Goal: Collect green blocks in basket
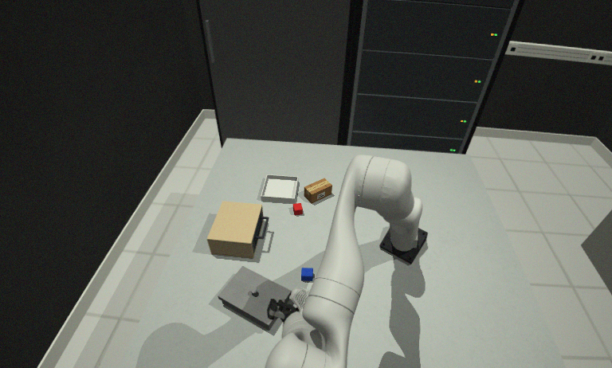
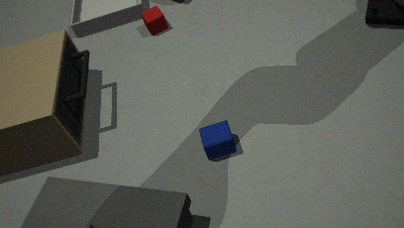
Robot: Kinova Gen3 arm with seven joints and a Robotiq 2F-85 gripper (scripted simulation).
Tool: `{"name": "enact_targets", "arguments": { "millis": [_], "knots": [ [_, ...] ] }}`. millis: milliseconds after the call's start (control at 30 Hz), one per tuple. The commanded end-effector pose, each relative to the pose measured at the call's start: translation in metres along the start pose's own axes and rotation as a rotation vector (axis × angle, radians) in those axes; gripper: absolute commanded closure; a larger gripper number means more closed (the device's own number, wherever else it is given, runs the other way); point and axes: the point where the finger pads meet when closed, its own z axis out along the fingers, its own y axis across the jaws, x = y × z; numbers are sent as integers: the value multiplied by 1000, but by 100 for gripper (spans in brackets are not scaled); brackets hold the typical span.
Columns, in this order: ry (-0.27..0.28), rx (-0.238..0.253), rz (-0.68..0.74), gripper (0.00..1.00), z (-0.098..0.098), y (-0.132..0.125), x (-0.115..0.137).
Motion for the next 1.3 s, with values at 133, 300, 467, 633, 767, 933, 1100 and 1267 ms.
{"name": "enact_targets", "arguments": {
  "millis": [133,300,467,633,767,933,1100,1267],
  "knots": [
    [-2,0,1,0,-1,0,0],
    [-2,0,1,0,-1,0,0],
    [-2,0,1,0,-1,0,0],
    [-5,-6,3,90,1,0,-1],
    [-11,-27,27,90,7,-3,-1],
    [-29,-96,85,90,28,-9,-5],
    [-50,-163,149,90,48,-15,-8],
    [-105,-307,322,90,85,-29,-13]
  ]
}}
